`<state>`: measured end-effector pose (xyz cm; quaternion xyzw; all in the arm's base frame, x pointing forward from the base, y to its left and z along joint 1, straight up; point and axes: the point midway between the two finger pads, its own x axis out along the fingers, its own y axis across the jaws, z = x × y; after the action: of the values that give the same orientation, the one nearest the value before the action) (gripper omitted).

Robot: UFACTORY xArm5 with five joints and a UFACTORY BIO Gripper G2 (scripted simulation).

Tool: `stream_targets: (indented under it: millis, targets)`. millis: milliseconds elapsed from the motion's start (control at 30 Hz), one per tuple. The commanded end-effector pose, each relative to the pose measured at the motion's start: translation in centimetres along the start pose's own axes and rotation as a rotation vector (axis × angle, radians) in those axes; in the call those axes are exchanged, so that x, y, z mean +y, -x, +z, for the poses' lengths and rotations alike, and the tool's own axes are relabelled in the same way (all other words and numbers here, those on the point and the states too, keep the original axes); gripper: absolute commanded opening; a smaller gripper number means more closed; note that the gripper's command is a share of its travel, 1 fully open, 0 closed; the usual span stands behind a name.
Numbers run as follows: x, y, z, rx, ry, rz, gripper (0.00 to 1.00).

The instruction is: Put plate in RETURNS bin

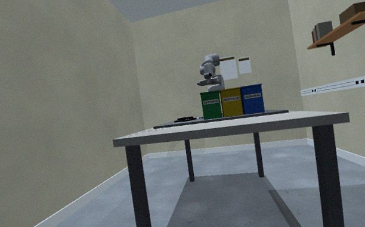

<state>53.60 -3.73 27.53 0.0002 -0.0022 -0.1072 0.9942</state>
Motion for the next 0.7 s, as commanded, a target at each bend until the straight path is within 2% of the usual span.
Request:
stream_targets:
  millis: [0, 100, 600, 667]
  targets:
    - [-2.4, -1.2, -0.4, -0.006, 0.002, -0.015, 0.37]
    - [-2.8, -1.4, -0.6, -0.006, 0.002, -0.015, 0.37]
    - [-9.6, -4.2, -2.4, -0.006, 0.003, -0.015, 0.37]
    - [-9.6, -4.2, -2.4, -0.006, 0.003, -0.015, 0.37]
